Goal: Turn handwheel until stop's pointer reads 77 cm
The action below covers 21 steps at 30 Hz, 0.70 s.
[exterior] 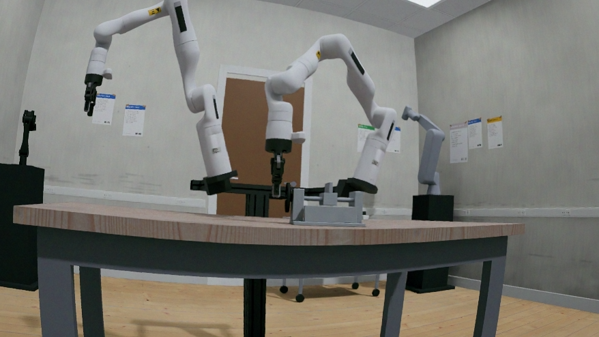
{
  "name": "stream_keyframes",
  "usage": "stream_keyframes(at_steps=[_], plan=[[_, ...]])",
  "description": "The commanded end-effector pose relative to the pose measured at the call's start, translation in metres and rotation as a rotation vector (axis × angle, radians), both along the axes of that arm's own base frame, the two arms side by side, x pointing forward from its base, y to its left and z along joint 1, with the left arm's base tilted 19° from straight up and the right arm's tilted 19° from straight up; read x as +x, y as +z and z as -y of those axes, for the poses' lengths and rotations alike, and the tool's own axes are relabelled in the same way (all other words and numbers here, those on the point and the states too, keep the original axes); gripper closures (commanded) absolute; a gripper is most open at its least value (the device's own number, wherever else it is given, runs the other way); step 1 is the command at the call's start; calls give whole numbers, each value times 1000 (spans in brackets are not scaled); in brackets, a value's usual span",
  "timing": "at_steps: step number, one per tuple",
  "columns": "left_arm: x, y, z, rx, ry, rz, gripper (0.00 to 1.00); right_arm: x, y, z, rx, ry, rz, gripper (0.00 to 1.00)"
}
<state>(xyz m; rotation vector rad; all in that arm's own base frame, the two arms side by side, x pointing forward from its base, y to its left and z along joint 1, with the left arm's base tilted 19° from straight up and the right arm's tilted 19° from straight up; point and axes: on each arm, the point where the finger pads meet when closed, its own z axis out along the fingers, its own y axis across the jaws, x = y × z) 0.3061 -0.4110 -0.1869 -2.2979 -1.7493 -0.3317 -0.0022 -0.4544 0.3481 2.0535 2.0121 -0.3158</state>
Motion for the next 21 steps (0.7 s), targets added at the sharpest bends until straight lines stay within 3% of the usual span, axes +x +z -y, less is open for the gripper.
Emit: stream_keyframes(at_steps=[1, 21], plan=[[0, -3, -2, 2, -6, -3, 842, -1, 0, -1, 5, 11, -8, 2], [-1, -8, -3, 0, -7, -2, 842, -1, 0, -1, 5, 11, -8, 2]])
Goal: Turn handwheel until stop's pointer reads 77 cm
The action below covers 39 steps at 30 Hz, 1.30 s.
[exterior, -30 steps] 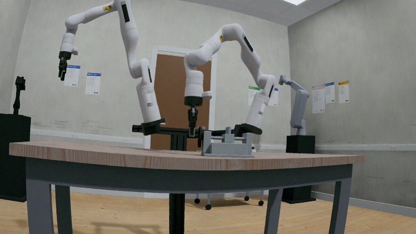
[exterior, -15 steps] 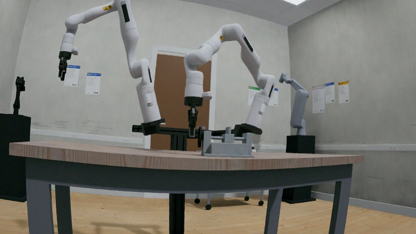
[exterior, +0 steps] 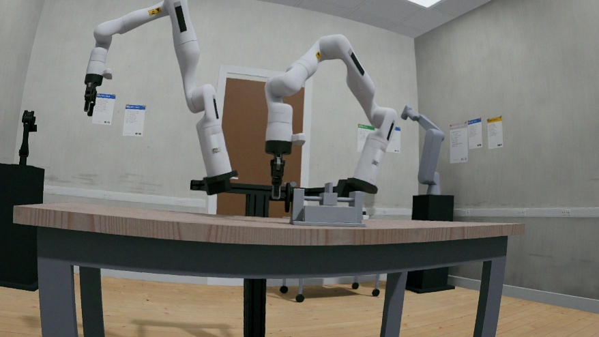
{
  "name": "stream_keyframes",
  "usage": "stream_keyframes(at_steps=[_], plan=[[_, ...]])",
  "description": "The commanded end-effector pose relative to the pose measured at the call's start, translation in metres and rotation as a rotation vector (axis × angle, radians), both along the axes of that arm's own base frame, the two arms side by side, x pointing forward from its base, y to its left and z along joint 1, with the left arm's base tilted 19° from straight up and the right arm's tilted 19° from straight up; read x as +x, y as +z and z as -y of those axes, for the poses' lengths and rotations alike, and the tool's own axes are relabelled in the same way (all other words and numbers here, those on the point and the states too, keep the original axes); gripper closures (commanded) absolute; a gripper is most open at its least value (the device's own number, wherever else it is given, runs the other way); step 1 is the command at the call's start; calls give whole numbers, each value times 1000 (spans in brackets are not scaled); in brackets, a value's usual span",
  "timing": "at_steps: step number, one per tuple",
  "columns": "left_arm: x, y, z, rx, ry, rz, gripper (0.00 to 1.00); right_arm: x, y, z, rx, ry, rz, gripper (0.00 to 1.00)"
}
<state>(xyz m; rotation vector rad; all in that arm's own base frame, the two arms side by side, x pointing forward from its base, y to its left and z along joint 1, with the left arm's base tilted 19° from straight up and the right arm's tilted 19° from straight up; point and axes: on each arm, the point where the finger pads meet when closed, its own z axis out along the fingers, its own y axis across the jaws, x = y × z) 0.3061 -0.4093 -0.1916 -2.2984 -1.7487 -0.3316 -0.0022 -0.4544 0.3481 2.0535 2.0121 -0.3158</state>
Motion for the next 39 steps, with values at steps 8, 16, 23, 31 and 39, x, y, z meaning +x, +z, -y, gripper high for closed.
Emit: stream_keyframes(at_steps=[8, 16, 23, 31, 39], plan=[[-1, -5, -2, -1, -7, -2, 842, -1, 0, -1, 5, 11, -8, 2], [-3, -10, -4, -3, -7, -1, 842, -1, 0, -1, 5, 11, -8, 2], [-4, -13, -5, -3, -7, -1, 842, -1, 0, -1, 5, 11, -8, 2], [-8, -17, -8, -3, -7, -1, 842, -1, 0, -1, 5, 11, -8, 2], [-13, -20, -10, -4, -7, -1, 842, -1, 0, -1, 5, 11, -8, 2]])
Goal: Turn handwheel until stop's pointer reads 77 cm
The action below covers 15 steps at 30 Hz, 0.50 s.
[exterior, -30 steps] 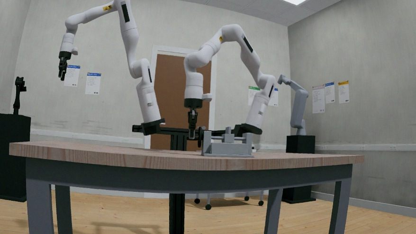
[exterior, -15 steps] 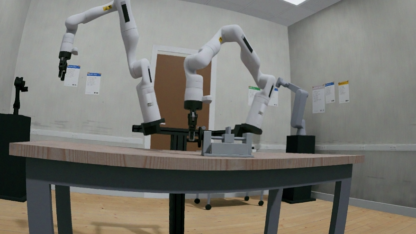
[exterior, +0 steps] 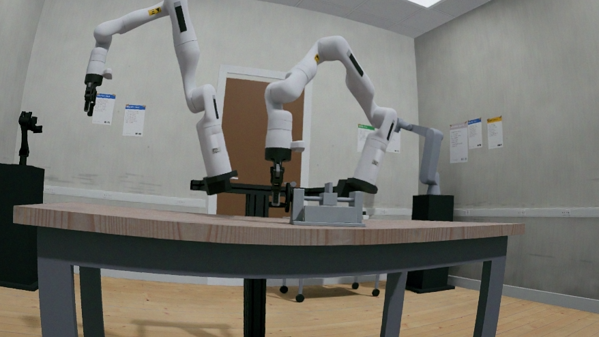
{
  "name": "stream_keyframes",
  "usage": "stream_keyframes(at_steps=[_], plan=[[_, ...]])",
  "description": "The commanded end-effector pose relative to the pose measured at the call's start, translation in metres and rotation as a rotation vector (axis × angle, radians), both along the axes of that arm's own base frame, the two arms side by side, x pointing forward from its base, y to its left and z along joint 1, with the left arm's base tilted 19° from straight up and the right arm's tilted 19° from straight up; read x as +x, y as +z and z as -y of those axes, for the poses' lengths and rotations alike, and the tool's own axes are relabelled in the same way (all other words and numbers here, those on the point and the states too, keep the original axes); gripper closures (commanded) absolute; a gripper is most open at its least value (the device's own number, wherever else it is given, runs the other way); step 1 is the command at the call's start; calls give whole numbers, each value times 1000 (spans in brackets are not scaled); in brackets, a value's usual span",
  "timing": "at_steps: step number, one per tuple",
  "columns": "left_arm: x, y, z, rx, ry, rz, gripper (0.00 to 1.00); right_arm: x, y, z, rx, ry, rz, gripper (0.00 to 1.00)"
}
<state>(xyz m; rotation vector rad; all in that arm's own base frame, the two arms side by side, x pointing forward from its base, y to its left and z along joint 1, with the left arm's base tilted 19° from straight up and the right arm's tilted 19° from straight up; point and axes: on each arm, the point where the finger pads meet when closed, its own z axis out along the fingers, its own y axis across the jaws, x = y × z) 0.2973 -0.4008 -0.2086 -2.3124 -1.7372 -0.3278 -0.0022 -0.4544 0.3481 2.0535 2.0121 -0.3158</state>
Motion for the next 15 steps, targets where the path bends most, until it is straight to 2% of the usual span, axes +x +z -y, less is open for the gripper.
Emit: stream_keyframes(at_steps=[1, 15], plan=[[-4, -3, -1, 0, 5, 1, 842, -1, 0, -1, 5, 11, -8, 2], [-17, -4, -6, 1, 5, 1, 842, -1, 0, -1, 5, 11, -8, 2]])
